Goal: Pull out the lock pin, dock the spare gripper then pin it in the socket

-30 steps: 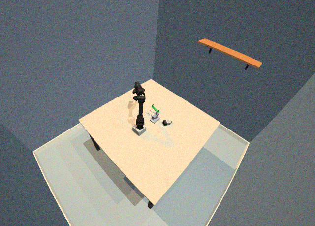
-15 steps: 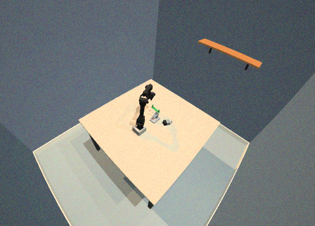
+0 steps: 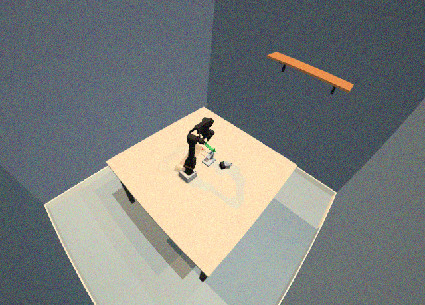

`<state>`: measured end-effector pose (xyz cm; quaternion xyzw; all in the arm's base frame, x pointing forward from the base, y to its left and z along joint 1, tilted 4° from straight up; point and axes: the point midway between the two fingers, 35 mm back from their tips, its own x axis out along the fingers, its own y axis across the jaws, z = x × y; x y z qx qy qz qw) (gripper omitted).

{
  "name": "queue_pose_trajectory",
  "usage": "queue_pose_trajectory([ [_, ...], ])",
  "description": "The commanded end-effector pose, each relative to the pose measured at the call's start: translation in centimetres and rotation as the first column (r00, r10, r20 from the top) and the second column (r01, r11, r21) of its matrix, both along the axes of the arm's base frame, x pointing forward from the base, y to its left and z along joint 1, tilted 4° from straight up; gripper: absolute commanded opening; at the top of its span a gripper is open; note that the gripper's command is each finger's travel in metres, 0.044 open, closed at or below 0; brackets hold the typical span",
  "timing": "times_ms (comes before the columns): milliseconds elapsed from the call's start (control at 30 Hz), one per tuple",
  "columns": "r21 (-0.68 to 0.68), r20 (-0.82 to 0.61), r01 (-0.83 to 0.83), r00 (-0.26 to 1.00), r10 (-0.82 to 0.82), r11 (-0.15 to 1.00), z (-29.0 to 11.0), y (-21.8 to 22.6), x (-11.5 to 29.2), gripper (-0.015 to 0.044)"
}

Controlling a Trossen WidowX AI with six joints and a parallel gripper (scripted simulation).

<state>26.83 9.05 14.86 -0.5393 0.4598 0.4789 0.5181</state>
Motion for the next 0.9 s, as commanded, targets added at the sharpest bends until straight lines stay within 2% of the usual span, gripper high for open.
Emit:
queue_pose_trajectory([
  [0, -0.004, -0.021, -0.005, 1.0, 0.005, 1.0, -2.9, 0.2, -0.1, 0.03],
  [100, -0.004, -0.021, -0.005, 1.0, 0.005, 1.0, -5.8, 0.3, -0.1, 0.03],
  [867, -0.004, -0.021, -0.005, 1.0, 0.005, 1.0, -9.0, 0.3, 0.7, 0.03],
])
